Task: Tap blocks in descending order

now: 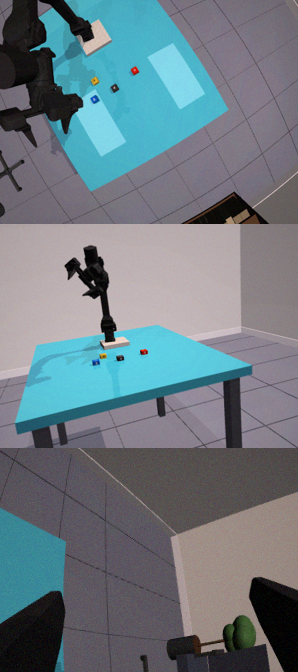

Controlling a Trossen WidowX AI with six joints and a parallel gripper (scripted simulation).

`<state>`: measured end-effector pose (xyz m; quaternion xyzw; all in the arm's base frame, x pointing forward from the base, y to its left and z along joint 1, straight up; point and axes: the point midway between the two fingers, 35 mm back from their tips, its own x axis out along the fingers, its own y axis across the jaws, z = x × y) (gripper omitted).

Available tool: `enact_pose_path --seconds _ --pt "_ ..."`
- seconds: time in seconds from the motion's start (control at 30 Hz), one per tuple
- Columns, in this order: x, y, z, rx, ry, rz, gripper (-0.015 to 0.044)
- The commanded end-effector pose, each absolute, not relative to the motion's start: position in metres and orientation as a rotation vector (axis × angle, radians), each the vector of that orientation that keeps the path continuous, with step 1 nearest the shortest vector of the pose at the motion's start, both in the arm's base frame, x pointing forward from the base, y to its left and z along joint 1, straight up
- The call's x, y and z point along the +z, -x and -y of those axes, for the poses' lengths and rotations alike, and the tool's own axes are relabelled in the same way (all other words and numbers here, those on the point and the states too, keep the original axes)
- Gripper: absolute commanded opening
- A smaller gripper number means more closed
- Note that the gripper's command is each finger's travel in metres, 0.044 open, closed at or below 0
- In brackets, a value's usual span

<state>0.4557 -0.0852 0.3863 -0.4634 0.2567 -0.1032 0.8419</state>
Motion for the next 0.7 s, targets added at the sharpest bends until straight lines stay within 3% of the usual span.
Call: enact_pose_path --seconds 0.0,0.23,0.4,0.67 --pt "0.381 -0.456 0.086 -0.207 0.97 -0.558 0.04" --pt "0.235 -0.428 0.09 0.044 0.618 -1.036 0.04" --pt "0.152 -0.362 0.08 0.135 0.205 -1.475 0.04" --pt "0.145 -0.352 0.078 0.138 0.144 -1.535 0.04"
